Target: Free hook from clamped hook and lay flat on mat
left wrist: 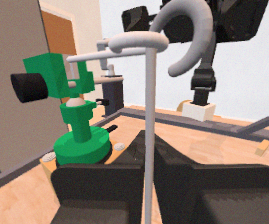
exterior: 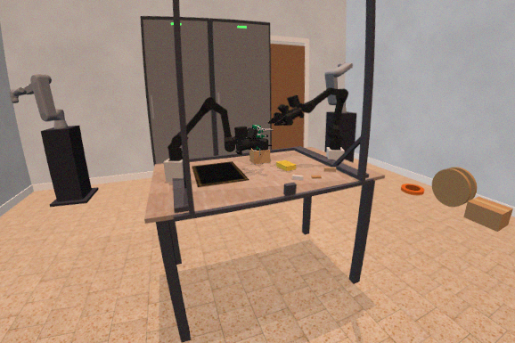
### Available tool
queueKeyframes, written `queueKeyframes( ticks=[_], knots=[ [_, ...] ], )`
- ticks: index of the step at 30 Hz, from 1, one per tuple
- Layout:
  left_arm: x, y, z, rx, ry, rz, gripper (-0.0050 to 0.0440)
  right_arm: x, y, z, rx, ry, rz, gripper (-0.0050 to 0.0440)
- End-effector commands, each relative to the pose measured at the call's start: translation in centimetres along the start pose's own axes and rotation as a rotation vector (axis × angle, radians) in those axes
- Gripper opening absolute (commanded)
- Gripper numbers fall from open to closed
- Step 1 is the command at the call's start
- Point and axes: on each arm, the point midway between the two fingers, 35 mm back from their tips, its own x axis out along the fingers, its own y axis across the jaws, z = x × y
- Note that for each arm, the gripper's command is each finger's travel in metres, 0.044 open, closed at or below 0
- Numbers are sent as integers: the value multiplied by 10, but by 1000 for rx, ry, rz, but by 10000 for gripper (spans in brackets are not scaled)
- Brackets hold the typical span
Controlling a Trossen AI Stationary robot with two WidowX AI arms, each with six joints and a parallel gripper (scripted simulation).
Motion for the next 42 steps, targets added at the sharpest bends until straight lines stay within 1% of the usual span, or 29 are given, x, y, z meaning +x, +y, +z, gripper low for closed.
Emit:
queueKeyframes(
  ticks=[1,25,42],
  knots=[
    [0,-6,21,-28,-34,-13,0,-3,0,10,-3,-26,0,440],
    [-1,-5,38,-28,-35,-13,0,-3,0,10,-3,-26,0,440],
    [0,-5,39,-28,-35,-13,0,-3,0,10,-3,-26,0,440]
  ],
)
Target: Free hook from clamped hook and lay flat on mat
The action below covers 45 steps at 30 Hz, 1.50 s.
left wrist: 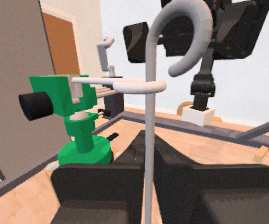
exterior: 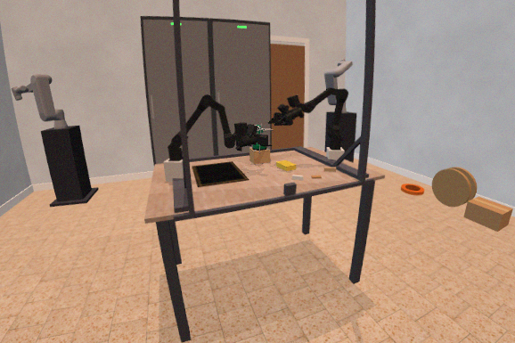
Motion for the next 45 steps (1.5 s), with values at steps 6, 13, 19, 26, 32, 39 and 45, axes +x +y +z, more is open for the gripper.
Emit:
queueKeyframes(
  ticks=[6,13,19,26,32,39,45],
  knots=[
    [3,-2,18,-26,-33,-15,0,-3,0,10,-3,-26,0,440],
    [6,1,18,-26,-33,-15,0,-3,0,10,-3,-26,0,440],
    [8,1,18,-26,-34,-15,0,-3,0,10,-3,-26,0,440],
    [12,2,18,-26,-34,-15,0,-3,0,10,-3,-26,0,440],
    [13,3,18,-26,-34,-15,0,-3,0,10,-3,-26,0,440],
    [16,8,18,-25,-34,-15,0,-3,0,10,-3,-26,0,440],
    [18,12,18,-25,-34,-15,0,-3,0,10,-3,-26,0,440]
  ],
)
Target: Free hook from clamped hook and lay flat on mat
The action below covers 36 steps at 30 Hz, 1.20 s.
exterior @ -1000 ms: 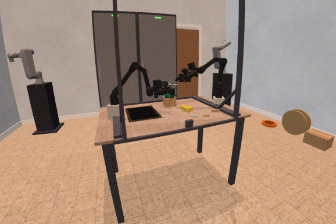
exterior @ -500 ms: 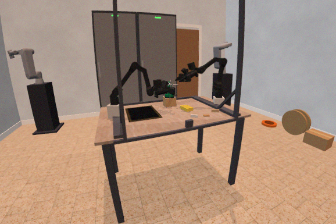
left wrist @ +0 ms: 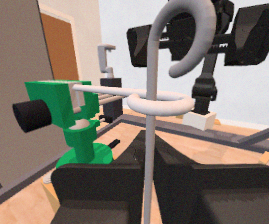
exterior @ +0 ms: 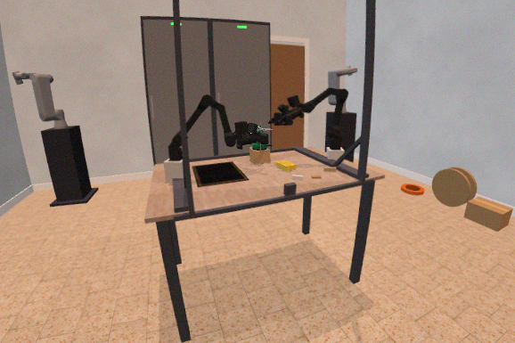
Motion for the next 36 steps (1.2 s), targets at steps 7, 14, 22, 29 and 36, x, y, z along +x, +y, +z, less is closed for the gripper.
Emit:
queueKeyframes(
  ticks=[7,14,22,29,36],
  knots=[
    [7,9,12,-16,-23,0,0,-3,0,10,-3,-26,0,440],
    [10,14,12,-15,-24,0,0,-3,0,10,-3,-26,0,440],
    [9,17,12,-15,-23,0,0,-3,0,10,-3,-26,0,440],
    [-3,24,10,-11,-20,0,0,-3,0,10,-3,-26,0,440],
    [-18,32,9,-7,-16,-1,0,-3,0,10,-3,-26,0,440]
  ],
)
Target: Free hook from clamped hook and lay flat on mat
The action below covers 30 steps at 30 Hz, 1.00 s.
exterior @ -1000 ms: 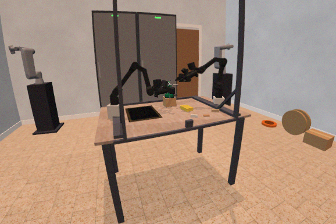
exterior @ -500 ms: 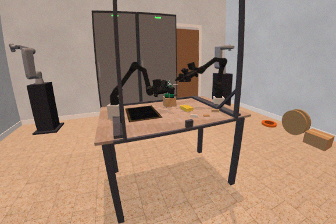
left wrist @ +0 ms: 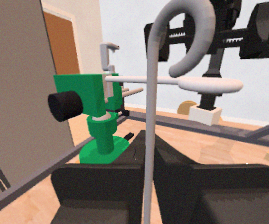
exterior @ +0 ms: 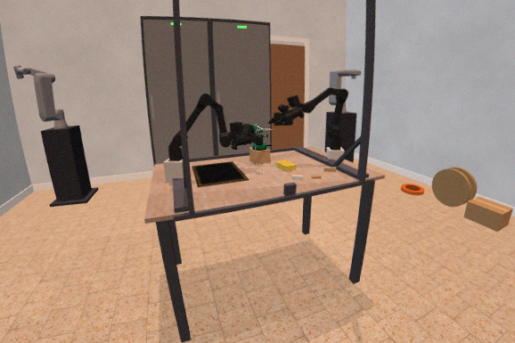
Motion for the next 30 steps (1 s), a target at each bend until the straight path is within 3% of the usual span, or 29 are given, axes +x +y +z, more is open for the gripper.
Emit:
queueKeyframes(
  ticks=[1,21,30],
  knots=[
    [-8,4,15,-16,-30,-3,0,-3,0,10,-3,-26,0,440],
    [-51,30,13,-4,-19,-4,0,-3,0,10,-3,-26,0,440],
    [-55,32,13,-3,-18,-4,0,-3,0,10,-3,-26,0,440]
  ],
)
